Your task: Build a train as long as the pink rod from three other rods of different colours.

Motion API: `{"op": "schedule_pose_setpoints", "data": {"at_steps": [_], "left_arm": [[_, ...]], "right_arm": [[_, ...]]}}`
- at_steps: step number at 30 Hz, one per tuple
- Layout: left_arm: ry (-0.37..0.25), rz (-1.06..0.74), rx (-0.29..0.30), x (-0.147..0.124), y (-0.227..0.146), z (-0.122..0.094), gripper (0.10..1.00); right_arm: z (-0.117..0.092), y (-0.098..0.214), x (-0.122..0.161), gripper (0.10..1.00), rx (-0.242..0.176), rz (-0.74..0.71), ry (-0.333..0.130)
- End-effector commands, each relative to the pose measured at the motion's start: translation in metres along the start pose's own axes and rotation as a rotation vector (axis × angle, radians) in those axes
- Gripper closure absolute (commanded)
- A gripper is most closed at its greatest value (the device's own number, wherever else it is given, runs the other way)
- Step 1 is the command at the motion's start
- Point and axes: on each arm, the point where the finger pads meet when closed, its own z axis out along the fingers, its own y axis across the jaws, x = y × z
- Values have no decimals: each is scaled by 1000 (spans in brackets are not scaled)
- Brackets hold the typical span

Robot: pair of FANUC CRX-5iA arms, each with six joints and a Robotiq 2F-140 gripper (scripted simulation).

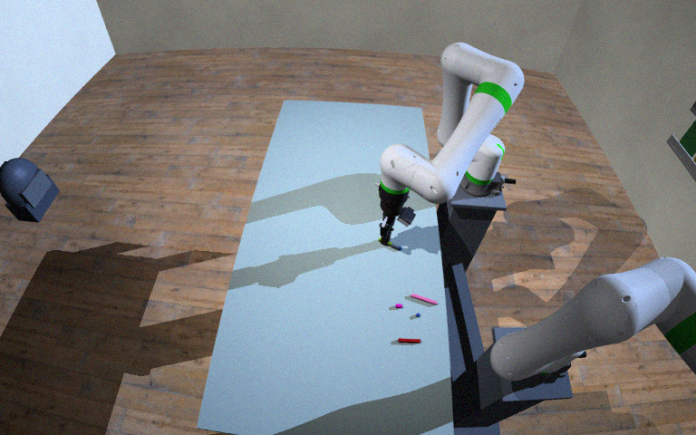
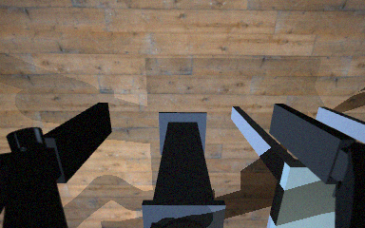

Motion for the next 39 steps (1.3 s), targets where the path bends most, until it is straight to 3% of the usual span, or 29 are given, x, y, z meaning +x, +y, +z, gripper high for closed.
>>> {"op": "schedule_pose_setpoints", "data": {"at_steps": [1,9,24,39], "left_arm": [[2,0,0,0,0,-1,98],[2,0,0,0,0,-1,98],[2,0,0,0,0,-1,98],[2,0,0,0,0,-1,98]], "right_arm": [[-1,1,0,974,-2,0,-1],[-1,1,0,974,-2,0,-1],[-1,1,0,867,-2,0,-1],[-4,1,0,867,-2,0,-1]]}}
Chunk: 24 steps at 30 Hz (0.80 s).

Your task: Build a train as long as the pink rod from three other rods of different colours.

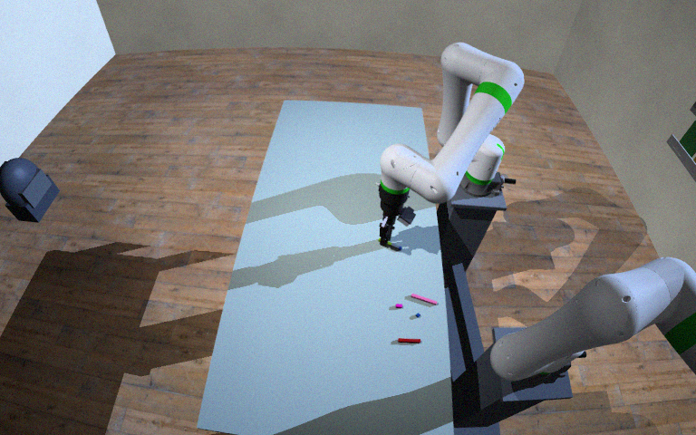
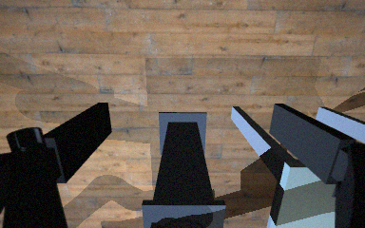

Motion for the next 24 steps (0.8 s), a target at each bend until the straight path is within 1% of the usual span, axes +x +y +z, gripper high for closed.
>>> {"op": "schedule_pose_setpoints", "data": {"at_steps": [1,5,12,14,19,24], "left_arm": [[2,0,0,0,0,-1,98],[2,0,0,0,0,-1,98],[2,0,0,0,0,-1,98],[2,0,0,0,0,-1,98],[2,0,0,0,0,-1,98],[2,0,0,0,0,-1,98]], "right_arm": [[-6,1,0,867,-2,0,-1],[-19,1,0,867,-2,0,-1],[-57,1,0,867,-2,0,-1],[-57,1,0,867,-2,0,-1],[-79,1,0,867,-2,0,-1],[-90,1,0,867,-2,0,-1]]}}
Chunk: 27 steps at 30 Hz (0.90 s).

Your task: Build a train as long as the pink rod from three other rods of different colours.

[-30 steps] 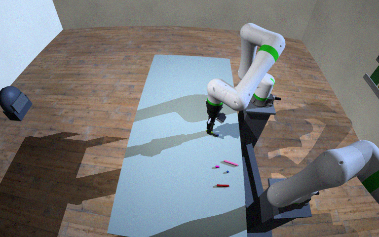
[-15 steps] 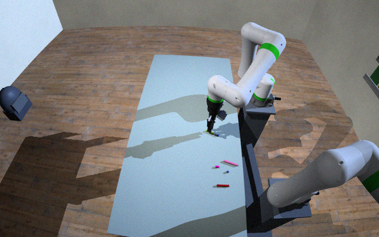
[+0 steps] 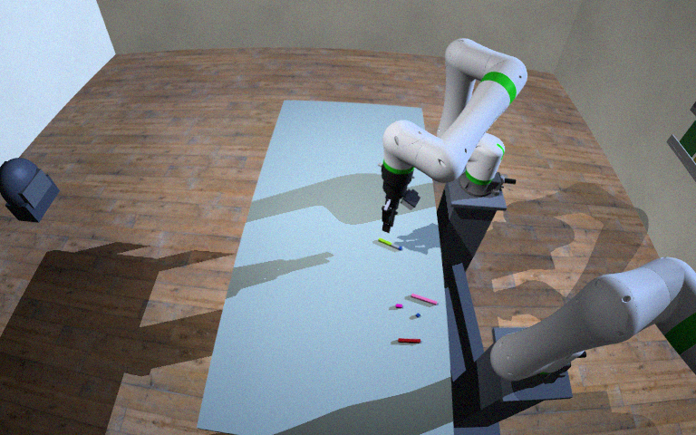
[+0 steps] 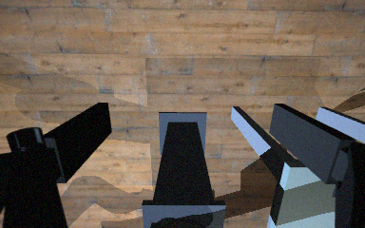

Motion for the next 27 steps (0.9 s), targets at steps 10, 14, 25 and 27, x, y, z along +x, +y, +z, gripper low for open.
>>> {"op": "schedule_pose_setpoints", "data": {"at_steps": [10,14,25,27], "left_arm": [[2,0,0,0,0,-1,98],[2,0,0,0,0,-1,98],[2,0,0,0,0,-1,98],[2,0,0,0,0,-1,98]], "right_arm": [[-7,0,0,98,-1,0,0],[-7,0,0,98,-1,0,0],[-7,0,0,98,-1,0,0],[-8,0,0,98,-1,0,0]]}}
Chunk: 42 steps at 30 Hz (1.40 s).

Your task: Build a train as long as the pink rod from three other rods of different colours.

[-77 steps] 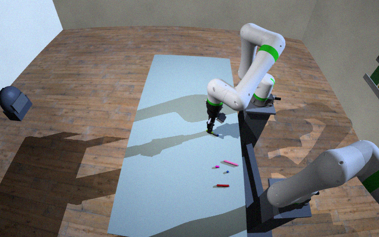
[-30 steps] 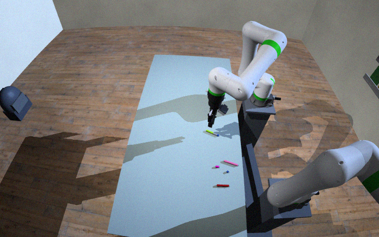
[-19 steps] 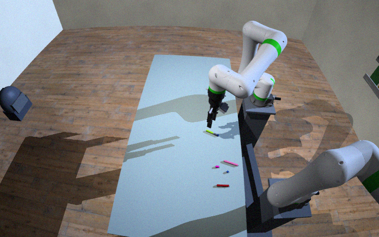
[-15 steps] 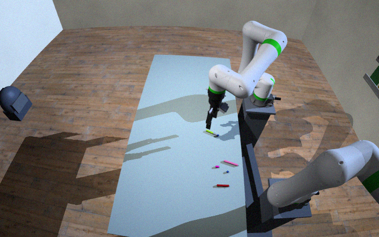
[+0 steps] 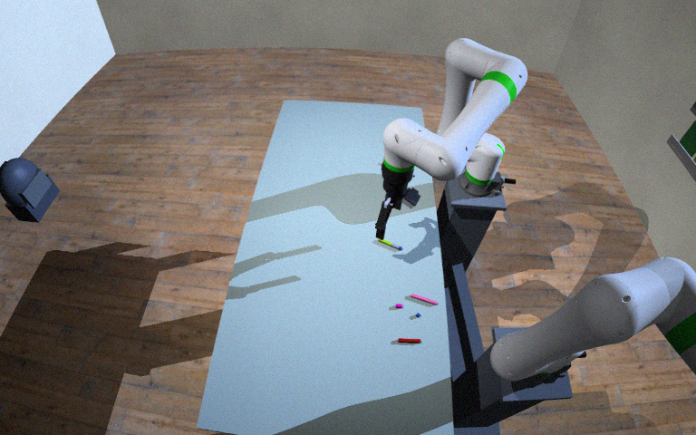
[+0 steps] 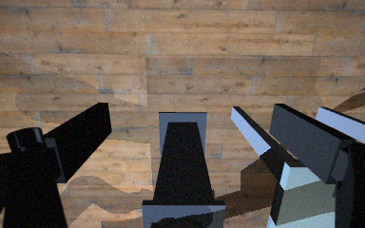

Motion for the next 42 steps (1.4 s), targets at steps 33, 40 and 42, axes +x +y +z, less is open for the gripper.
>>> {"op": "schedule_pose_setpoints", "data": {"at_steps": [33,40,42], "left_arm": [[2,0,0,0,0,-1,98],[2,0,0,0,0,-1,98],[2,0,0,0,0,-1,98]], "right_arm": [[-73,0,0,98,-2,0,-1],[-73,0,0,98,-2,0,-1],[-73,0,0,98,-2,0,-1]]}}
